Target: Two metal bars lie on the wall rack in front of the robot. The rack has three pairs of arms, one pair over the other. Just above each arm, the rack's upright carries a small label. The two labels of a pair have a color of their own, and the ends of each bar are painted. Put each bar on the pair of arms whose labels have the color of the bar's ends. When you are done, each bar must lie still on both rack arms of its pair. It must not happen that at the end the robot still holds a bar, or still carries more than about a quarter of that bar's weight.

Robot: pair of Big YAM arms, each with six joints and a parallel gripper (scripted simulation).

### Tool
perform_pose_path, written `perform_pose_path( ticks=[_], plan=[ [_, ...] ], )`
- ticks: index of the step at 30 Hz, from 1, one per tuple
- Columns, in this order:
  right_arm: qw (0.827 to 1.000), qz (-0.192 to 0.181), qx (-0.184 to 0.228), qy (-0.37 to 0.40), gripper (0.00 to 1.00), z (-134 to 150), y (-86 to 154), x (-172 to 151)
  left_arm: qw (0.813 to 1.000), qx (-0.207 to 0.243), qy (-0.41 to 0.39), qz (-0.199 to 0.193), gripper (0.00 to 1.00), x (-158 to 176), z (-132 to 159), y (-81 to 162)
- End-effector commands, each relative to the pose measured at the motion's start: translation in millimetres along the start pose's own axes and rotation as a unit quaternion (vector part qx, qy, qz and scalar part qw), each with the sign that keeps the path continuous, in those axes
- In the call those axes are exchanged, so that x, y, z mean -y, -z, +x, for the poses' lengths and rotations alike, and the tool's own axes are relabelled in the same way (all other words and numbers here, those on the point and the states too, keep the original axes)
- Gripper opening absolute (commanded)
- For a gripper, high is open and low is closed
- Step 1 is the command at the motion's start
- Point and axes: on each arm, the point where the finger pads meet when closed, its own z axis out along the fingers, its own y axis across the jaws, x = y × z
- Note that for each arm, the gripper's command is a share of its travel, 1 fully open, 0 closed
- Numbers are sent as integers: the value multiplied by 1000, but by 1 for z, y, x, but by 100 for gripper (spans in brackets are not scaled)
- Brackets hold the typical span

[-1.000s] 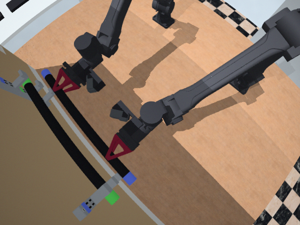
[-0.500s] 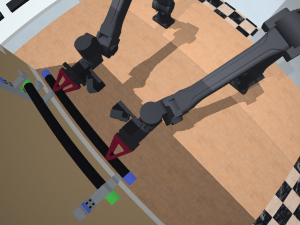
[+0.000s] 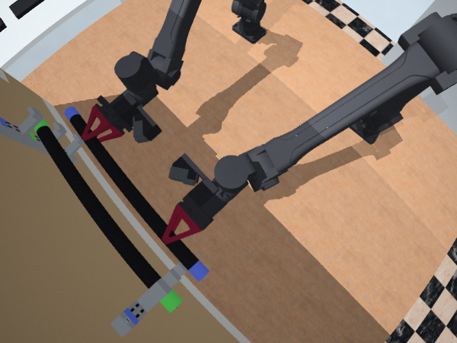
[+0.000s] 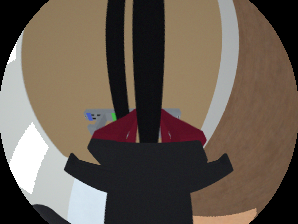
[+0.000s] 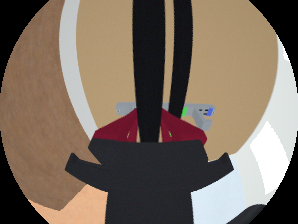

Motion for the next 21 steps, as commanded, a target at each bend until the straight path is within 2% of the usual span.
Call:
perform_pose_path(
  ticks=[1, 21],
  plan=[
    [999, 29, -3, -17, 0, 0, 5, 24, 1000, -11, 4, -24, 0, -18, 13, 1],
    [999, 29, -3, -17, 0, 0, 35, 31, 1000, -11, 4, -24, 0, -26, 12, 32]
  ],
)
